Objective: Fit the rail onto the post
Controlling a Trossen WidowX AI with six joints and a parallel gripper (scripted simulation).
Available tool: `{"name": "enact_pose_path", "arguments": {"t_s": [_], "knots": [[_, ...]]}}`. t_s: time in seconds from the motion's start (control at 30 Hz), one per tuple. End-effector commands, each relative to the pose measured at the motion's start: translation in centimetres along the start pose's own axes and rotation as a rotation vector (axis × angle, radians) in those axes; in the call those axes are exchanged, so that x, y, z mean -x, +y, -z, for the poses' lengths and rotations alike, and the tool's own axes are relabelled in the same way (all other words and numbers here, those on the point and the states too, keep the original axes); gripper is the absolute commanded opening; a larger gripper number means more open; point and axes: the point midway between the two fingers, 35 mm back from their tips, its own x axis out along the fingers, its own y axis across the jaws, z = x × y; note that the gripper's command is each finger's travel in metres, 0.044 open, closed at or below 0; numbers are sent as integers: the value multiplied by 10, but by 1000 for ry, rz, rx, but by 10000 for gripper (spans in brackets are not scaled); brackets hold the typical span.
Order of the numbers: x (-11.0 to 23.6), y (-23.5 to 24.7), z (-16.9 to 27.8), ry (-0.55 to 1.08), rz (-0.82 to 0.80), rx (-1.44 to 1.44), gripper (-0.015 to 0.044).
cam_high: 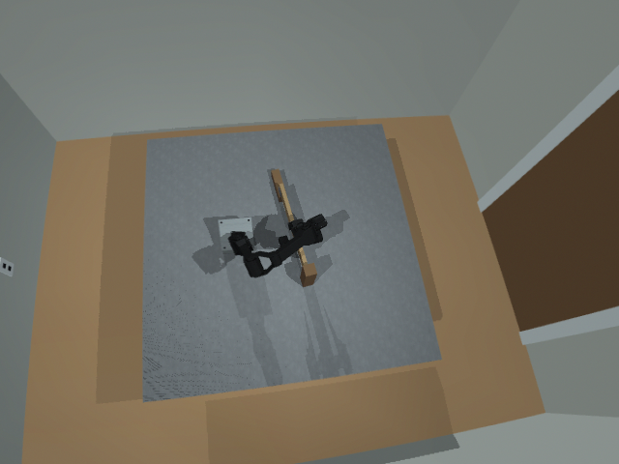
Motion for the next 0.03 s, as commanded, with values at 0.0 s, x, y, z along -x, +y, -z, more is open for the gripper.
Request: {"name": "enact_pose_path", "arguments": {"t_s": [0.0], "knots": [[0, 0, -1, -4, -3, -3, 440]]}}
